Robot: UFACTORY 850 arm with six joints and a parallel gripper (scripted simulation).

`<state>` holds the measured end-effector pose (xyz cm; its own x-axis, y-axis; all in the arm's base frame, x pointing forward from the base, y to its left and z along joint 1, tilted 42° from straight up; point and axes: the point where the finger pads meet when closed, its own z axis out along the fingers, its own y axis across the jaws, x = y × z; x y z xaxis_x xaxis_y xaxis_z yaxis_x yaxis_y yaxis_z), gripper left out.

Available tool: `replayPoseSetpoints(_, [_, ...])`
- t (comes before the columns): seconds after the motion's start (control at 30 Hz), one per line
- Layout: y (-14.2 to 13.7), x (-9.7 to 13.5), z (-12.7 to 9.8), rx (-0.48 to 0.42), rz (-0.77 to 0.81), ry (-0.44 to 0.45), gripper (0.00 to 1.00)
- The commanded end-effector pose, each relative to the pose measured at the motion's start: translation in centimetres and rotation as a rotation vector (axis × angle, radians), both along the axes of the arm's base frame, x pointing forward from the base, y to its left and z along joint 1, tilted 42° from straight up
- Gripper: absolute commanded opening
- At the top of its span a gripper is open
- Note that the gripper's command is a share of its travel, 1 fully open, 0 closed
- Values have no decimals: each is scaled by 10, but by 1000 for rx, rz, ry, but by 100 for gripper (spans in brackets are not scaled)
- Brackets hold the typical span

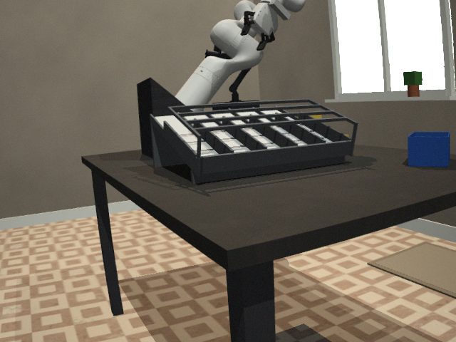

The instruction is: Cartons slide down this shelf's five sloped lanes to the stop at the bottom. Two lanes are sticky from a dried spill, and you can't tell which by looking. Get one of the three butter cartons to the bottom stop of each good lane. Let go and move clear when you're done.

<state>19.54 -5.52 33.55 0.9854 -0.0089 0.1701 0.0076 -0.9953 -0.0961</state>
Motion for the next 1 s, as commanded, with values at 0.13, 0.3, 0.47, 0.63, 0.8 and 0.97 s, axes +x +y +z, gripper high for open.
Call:
replayPoseSetpoints(0.13, [0, 0, 1, 338, -83, 26, 100])
replayPoseSetpoints(0.3, [0, 0, 1, 465, -116, 36, 100])
replayPoseSetpoints(0.47, [0, 0, 1, 483, -120, 38, 100])
replayPoseSetpoints(0.63, [-1, 2, 2, 645, -160, 50, 100])
replayPoseSetpoints(0.8, [-1, 2, 2, 645, -160, 50, 100])
replayPoseSetpoints(0.97, [-1, 2, 2, 645, -160, 50, 100])
